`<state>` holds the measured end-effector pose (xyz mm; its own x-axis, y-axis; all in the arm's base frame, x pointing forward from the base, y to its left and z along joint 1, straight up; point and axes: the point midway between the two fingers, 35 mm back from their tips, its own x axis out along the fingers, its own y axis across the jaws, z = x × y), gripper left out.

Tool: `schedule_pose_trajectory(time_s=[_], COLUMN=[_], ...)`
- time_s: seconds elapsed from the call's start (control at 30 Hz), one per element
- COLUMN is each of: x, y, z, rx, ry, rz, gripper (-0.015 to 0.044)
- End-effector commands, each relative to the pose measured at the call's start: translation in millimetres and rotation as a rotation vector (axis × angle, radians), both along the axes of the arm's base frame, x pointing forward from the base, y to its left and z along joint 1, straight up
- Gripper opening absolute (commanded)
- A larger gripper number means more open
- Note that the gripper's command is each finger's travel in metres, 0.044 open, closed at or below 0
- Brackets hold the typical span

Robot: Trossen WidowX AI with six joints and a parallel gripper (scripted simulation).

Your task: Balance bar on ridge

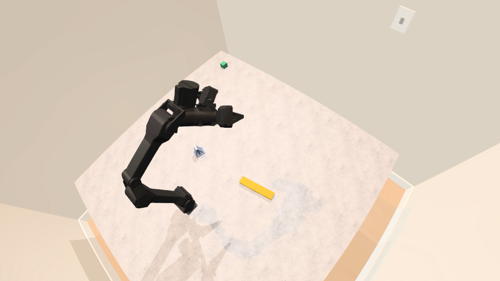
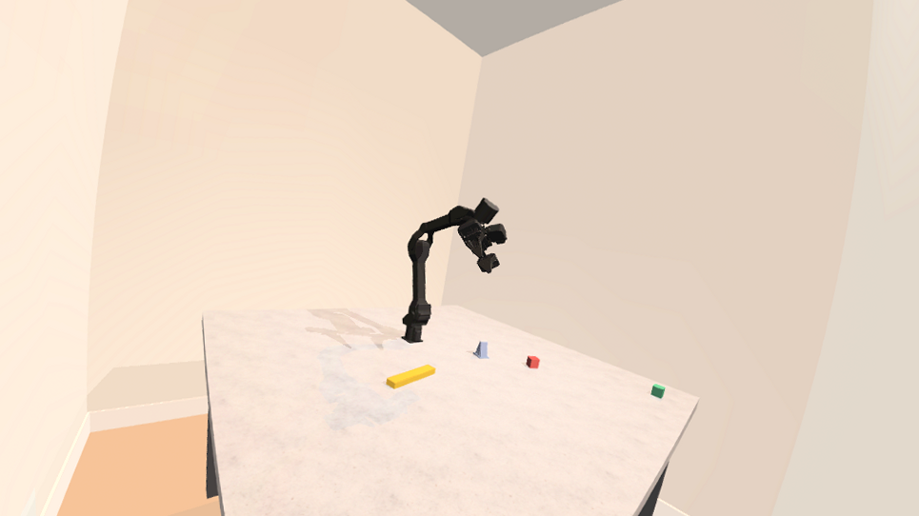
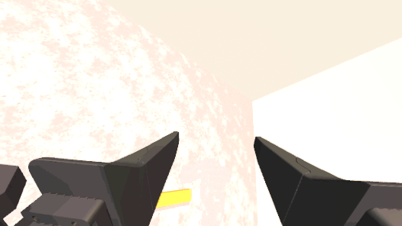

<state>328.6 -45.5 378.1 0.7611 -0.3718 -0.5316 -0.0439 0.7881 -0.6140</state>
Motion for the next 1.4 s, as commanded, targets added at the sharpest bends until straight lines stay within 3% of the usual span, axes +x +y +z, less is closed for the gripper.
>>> schedule_pose_trajectory(time_s=[0.0, 0.57, 1.37], x=[7, 10, -35], y=[-13, -73, -154], z=[-21, -110, -233], rx=[0.059, 0.373, 0.987], ry=[0.043, 0.189, 0.248], rz=[-0.066, -0.433, -1.320], gripper=[0.0315, 0.0315, 0.0315])
